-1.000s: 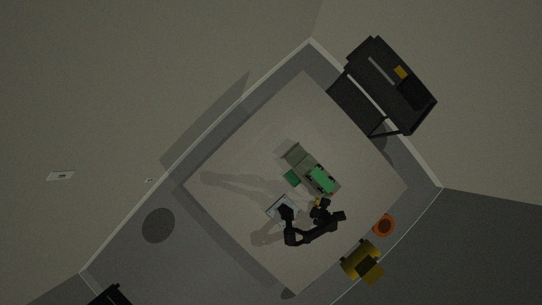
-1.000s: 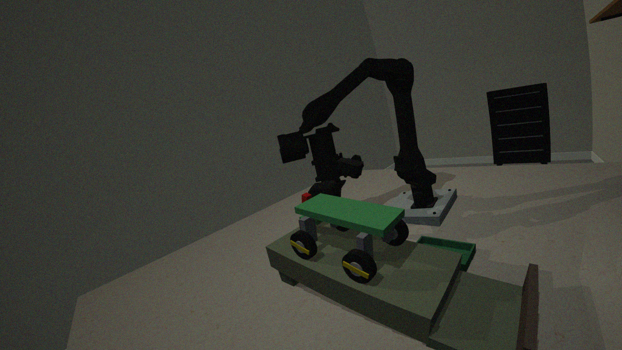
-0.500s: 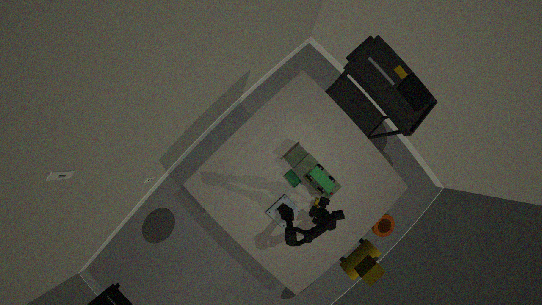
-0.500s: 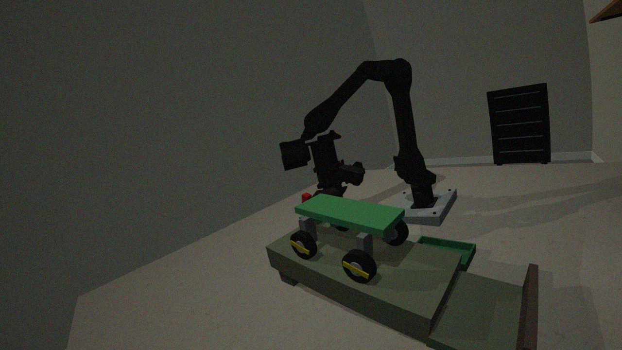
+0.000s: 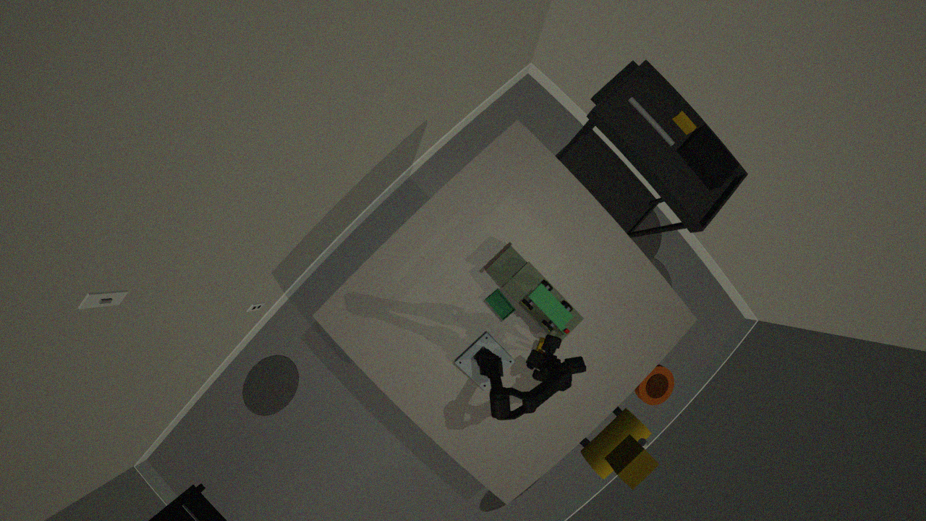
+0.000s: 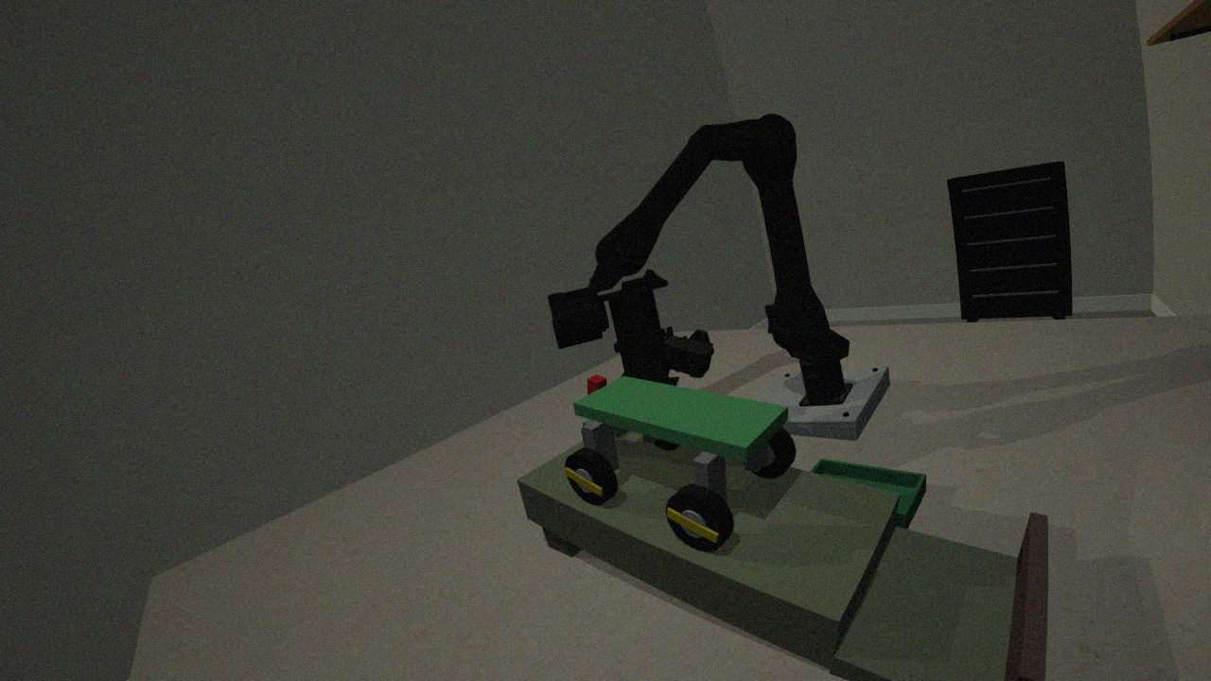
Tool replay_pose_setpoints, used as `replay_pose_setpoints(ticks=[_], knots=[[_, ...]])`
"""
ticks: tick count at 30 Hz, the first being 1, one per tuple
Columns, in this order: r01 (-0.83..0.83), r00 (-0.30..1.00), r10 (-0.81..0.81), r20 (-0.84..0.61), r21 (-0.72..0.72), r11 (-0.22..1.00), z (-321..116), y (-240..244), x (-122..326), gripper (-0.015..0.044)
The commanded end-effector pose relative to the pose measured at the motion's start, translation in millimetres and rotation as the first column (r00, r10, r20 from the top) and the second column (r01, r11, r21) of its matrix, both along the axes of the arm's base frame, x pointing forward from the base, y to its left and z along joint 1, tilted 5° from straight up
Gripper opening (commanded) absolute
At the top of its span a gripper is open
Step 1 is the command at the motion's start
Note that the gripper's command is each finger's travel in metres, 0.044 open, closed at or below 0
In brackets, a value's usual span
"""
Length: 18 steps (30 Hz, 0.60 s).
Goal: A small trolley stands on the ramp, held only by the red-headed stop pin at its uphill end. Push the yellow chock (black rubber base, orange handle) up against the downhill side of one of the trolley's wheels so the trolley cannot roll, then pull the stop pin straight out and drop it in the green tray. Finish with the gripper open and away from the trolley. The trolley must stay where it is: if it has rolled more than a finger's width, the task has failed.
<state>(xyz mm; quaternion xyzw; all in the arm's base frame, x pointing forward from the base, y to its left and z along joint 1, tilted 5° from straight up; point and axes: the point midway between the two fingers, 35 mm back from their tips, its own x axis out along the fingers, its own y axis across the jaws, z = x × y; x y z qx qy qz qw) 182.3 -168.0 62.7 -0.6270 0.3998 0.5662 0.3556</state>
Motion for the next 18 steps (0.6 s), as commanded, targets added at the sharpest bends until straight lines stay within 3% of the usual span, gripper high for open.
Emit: replay_pose_setpoints(ticks=[1,6,14,18], knots=[[-0.003,1.000,0.003,-0.005,0.000,1.000,-4.0,0.1,-1.0,0.0190],[0.000,1.000,0.000,-0.001,0.001,1.000,-1.0,0.1,-0.1,0.0059],[0.000,1.000,0.000,-0.001,0.001,1.000,-0.2,0.1,-0.2,0.0000],[-0.002,1.000,0.002,-0.004,0.000,1.000,15.2,1.8,-1.2,0.0000]])
